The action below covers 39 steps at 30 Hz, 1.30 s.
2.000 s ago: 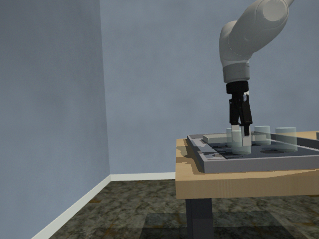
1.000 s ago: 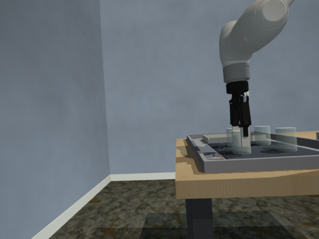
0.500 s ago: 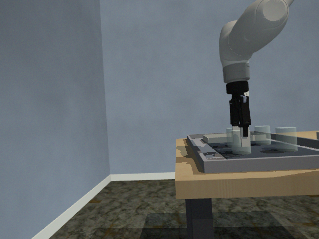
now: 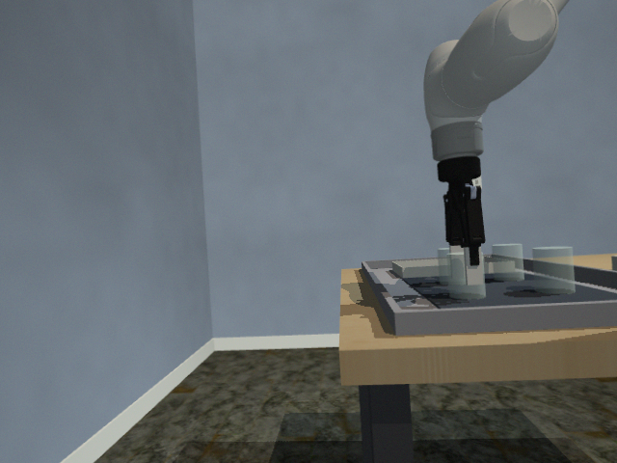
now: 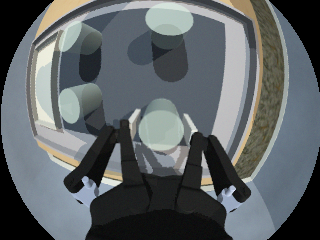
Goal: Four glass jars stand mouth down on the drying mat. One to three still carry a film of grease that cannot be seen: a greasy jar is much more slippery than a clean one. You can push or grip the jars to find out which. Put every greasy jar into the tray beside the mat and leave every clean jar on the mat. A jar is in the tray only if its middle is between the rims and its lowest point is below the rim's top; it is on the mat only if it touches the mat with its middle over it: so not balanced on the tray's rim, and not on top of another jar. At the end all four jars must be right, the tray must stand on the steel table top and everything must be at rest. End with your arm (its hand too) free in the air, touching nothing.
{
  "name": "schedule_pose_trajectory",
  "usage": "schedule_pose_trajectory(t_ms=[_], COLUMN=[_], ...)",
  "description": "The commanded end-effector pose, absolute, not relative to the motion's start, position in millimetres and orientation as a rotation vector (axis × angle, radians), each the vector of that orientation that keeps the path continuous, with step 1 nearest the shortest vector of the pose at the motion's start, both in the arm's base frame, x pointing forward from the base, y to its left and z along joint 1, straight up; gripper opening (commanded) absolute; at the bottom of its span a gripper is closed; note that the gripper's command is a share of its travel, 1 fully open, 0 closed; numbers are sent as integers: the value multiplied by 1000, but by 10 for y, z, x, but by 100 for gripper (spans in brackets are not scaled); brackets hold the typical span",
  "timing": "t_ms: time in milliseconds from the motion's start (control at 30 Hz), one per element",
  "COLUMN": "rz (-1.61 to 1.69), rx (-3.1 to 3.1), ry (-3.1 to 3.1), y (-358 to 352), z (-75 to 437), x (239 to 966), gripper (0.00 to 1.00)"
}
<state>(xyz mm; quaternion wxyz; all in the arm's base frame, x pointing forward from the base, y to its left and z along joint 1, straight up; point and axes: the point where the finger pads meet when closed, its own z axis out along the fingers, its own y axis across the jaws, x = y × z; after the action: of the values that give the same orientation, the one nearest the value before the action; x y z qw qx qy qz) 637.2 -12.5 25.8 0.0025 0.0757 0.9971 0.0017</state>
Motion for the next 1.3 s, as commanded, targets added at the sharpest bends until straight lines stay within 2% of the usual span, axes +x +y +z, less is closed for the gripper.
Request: schedule_pose_trajectory(t_ms=[0, 200, 233, 767, 800, 1267], rz=[6, 6, 6, 6, 6, 6], rx=[237, 237, 237, 237, 237, 237], ry=[3127, 3127, 3127, 3127, 3127, 3127], y=[-124, -124, -124, -124, -124, -124], z=[259, 259, 259, 259, 259, 259], x=[6372, 6372, 6372, 6372, 6372, 6372], gripper=[51, 51, 48, 48, 45, 45])
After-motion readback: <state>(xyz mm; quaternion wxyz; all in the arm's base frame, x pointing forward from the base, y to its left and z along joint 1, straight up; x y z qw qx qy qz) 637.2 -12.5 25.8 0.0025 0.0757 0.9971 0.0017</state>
